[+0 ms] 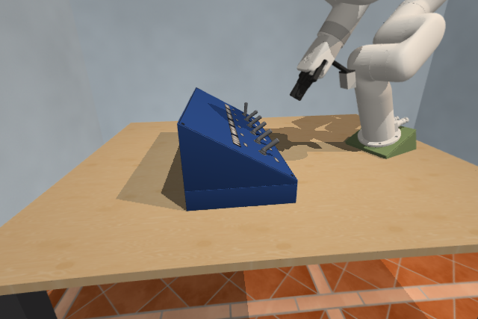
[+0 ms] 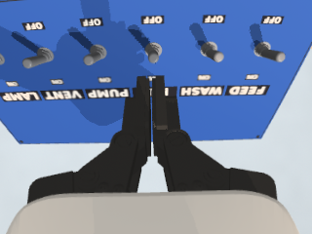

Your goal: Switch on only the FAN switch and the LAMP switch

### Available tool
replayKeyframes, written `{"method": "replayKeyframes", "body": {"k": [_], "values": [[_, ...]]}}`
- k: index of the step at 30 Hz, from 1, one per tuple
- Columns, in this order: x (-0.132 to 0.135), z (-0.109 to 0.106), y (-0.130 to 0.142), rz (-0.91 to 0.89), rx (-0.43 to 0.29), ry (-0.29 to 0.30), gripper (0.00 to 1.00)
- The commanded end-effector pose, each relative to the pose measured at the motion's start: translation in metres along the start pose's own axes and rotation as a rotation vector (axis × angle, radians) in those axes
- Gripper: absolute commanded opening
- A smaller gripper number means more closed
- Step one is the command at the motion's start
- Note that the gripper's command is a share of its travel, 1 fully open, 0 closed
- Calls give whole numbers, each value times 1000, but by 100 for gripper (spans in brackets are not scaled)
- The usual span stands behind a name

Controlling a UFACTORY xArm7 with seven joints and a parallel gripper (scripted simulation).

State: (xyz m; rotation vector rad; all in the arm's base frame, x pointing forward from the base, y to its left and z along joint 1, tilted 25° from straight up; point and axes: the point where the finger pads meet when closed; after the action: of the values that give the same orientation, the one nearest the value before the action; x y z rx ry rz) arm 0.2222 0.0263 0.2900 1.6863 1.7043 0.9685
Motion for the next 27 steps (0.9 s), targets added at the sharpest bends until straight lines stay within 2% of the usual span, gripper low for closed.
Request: {"method": "replayKeyframes", "body": {"k": [1,8,23,27], "values": [[0,5,1,0,-2,0,0],[0,16,1,0,-2,0,0],[0,67,2,0,-2,0,0],[0,73,2,0,-2,0,0]]}}
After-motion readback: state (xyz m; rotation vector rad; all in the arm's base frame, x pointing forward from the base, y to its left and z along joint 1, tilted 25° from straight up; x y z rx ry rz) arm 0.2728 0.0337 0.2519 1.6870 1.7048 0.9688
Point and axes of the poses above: the point where the finger pads meet when closed, its own z axis out along the fingers, its own x axis across the jaws, y = z × x, and after that the axes turned 4 degrees about -z, right-handed
